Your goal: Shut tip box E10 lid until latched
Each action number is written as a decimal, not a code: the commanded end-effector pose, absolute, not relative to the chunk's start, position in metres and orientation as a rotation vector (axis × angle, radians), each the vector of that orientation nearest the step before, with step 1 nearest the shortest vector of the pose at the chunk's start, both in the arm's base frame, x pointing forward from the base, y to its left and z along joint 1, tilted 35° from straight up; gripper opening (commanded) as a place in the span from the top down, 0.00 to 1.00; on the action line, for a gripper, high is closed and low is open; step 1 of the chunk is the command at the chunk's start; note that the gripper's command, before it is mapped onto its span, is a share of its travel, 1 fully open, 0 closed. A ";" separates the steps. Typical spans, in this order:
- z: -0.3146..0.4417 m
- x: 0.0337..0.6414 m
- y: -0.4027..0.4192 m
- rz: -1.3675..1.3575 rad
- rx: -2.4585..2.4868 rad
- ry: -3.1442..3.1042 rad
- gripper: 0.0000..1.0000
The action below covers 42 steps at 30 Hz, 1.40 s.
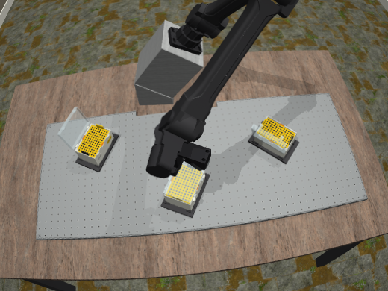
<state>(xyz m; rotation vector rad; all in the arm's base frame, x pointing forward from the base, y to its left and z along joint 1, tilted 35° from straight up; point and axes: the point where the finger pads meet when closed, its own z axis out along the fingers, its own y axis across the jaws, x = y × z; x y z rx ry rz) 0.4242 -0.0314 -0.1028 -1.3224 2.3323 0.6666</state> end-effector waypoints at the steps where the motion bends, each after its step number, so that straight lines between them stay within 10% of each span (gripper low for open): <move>1: -0.110 0.427 -0.025 0.663 -1.330 2.330 1.00; 42: -0.136 0.429 -0.007 0.666 -1.330 2.329 1.00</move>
